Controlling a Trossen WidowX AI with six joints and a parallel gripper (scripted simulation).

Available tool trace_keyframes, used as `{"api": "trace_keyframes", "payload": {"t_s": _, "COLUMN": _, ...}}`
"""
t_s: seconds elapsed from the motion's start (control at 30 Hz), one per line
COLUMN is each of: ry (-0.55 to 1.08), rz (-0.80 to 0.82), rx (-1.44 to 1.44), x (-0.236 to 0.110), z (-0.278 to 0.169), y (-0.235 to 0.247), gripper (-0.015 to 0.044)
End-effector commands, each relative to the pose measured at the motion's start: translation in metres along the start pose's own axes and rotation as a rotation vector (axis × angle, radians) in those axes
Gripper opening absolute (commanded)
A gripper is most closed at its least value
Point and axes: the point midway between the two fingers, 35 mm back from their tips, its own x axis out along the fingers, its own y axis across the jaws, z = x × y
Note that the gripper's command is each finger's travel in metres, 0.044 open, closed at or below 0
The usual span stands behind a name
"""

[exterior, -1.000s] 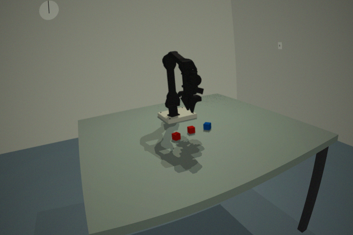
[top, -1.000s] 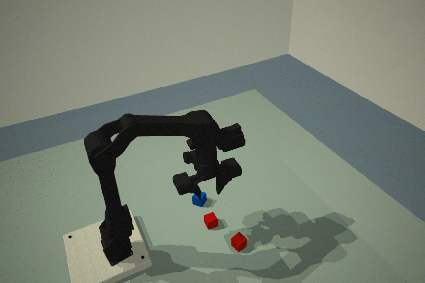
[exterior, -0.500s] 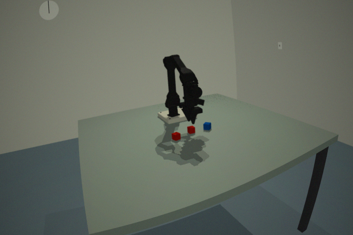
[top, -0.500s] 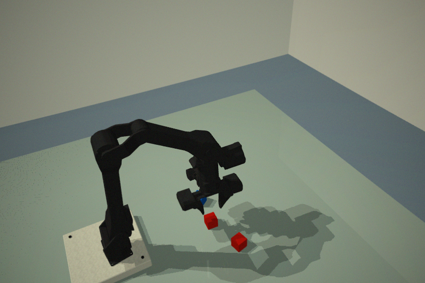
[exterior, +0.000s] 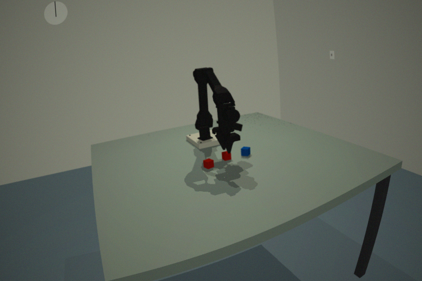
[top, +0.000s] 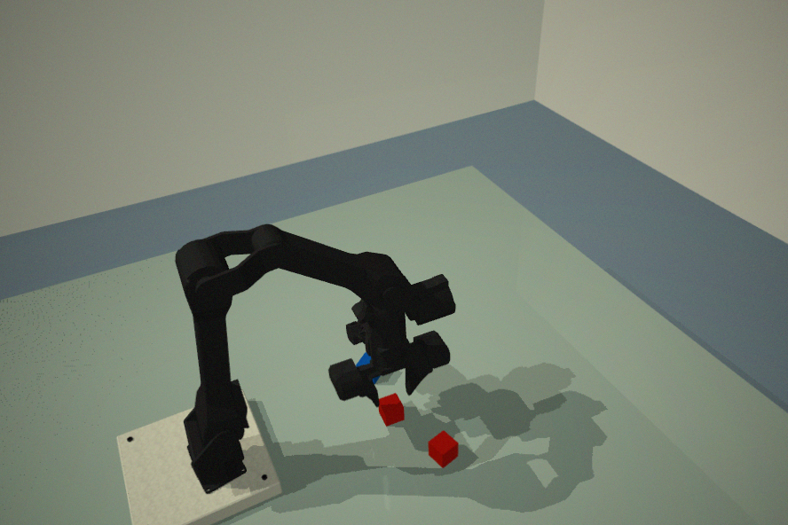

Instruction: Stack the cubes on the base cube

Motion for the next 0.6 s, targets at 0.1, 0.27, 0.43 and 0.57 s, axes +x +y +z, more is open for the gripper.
{"api": "trace_keyframes", "payload": {"t_s": 0.1, "ry": 0.004, "rz": 0.013, "rx": -0.005, "x": 0.014, "z": -0.001, "y": 0.004, "gripper": 0.0265}}
{"api": "trace_keyframes", "payload": {"t_s": 0.27, "ry": 0.004, "rz": 0.013, "rx": -0.005, "x": 0.022, "z": -0.001, "y": 0.004, "gripper": 0.0265}}
{"api": "trace_keyframes", "payload": {"t_s": 0.43, "ry": 0.004, "rz": 0.013, "rx": -0.005, "x": 0.023, "z": -0.001, "y": 0.004, "gripper": 0.0186}}
{"api": "trace_keyframes", "payload": {"t_s": 0.57, "ry": 0.004, "rz": 0.013, "rx": -0.005, "x": 0.023, "z": -0.001, "y": 0.004, "gripper": 0.0105}}
